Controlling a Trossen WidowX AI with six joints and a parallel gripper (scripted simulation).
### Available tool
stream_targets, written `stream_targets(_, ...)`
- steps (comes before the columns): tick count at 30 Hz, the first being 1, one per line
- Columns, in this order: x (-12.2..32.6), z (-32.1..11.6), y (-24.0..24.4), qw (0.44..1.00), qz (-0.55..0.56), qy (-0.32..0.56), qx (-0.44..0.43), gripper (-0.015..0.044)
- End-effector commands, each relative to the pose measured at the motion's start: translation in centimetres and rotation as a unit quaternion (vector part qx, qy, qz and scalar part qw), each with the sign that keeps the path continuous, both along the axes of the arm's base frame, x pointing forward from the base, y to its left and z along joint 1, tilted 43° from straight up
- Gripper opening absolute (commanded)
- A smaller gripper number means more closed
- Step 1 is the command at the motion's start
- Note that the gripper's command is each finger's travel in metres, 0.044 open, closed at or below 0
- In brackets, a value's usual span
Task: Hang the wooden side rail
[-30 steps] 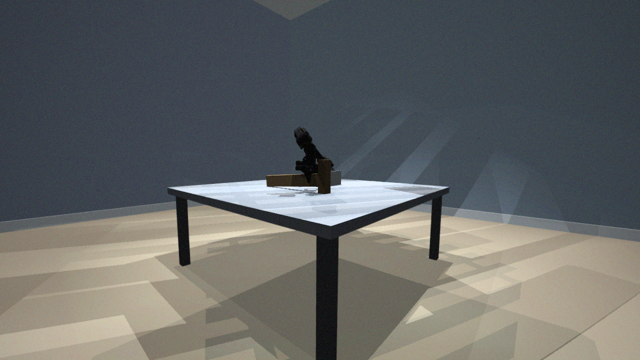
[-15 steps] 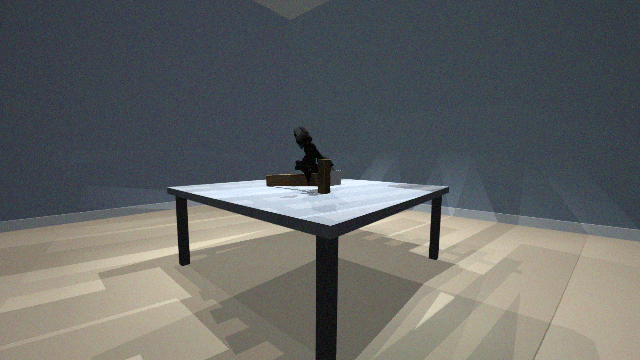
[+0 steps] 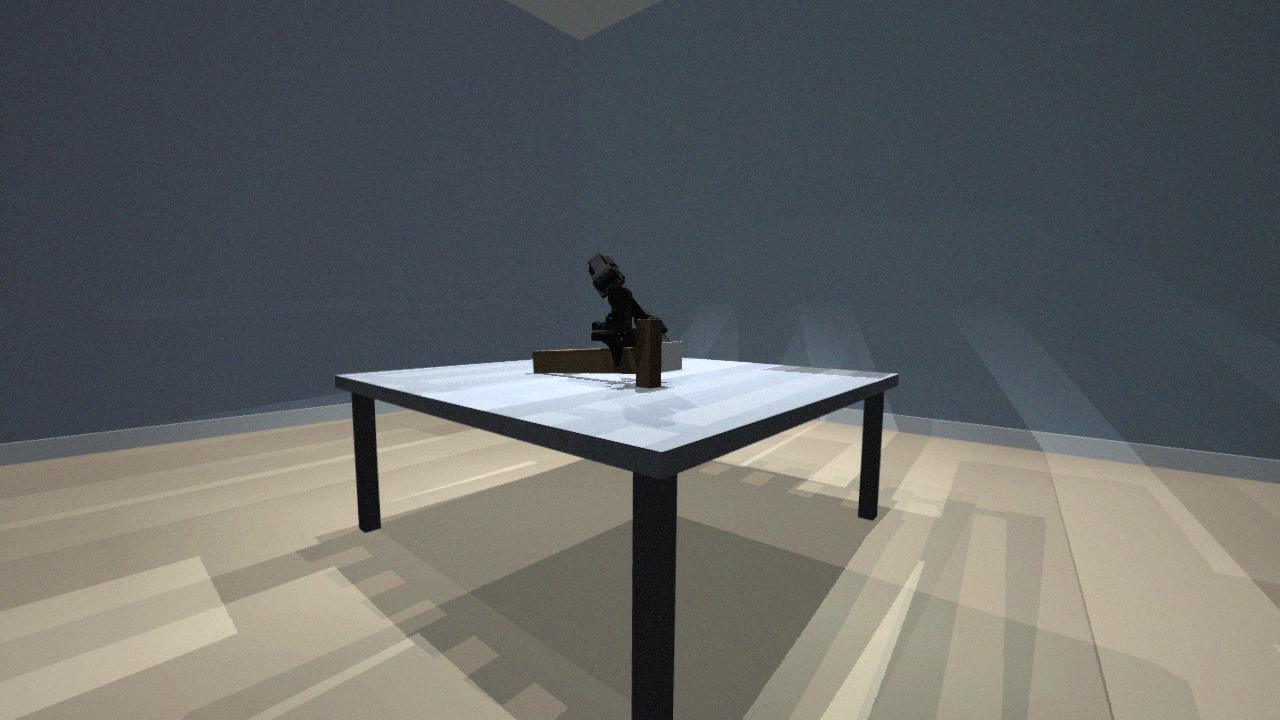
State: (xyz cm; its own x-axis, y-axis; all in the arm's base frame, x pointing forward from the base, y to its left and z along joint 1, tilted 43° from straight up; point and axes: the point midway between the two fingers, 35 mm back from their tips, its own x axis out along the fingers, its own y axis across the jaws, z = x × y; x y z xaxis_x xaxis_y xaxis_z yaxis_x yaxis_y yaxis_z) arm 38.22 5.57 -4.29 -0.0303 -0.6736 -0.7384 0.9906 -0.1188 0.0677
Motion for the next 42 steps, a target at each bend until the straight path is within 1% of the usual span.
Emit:
stream_targets(1,0.03,-0.1,0.26,1.0,0.002,-0.001,0.003,0.0)
stream_targets(42,0.01,-0.6,-0.2,1.0,0.002,-0.002,0.003,0.0)
